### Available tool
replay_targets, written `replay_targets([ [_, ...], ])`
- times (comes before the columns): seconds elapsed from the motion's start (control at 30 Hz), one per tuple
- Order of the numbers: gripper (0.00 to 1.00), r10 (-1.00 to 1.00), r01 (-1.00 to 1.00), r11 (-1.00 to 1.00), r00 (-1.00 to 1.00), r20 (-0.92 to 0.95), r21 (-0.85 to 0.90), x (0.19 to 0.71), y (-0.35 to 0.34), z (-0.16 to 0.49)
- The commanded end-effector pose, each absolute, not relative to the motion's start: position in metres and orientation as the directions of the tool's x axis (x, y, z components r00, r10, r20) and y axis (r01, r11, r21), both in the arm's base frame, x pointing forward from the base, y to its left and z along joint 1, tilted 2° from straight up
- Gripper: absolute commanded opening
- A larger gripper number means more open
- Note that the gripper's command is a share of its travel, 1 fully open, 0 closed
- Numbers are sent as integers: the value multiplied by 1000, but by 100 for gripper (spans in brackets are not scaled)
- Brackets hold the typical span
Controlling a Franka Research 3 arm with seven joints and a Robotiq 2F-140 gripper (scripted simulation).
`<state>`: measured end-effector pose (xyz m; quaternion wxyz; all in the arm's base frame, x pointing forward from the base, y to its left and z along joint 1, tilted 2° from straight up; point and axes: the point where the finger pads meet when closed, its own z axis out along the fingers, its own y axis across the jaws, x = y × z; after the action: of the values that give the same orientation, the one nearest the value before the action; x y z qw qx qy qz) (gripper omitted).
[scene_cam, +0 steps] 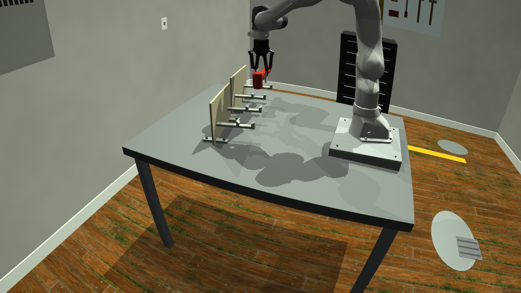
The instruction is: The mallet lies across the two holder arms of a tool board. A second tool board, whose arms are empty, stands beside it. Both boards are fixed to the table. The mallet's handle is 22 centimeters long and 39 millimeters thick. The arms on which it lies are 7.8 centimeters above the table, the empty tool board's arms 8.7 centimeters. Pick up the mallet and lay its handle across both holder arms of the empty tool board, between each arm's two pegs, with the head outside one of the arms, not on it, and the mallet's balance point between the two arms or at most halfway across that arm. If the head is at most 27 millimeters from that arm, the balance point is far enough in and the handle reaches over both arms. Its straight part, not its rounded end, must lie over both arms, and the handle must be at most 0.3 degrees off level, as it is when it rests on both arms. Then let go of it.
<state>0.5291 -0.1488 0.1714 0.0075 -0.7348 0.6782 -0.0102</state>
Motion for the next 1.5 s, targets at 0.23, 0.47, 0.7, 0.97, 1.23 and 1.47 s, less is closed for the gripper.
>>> replay_targets([
  [0.23, 0, -996, -995, -88, 88, 7, -38, 533, -148, 160],
  [0.47, 0, -996, -995, -88, 88, 7, -38, 533, -148, 152],
  [0.7, 0, -996, -995, -88, 88, 7, -38, 534, -148, 141],
  [0.97, 0, -996, -995, -89, 89, 6, -38, 535, -147, 131],
  [1.23, 0, -996, -995, -89, 89, 6, -39, 536, -147, 120],
  [1.47, 0, -996, -995, -89, 89, 6, -39, 536, -147, 113],
])
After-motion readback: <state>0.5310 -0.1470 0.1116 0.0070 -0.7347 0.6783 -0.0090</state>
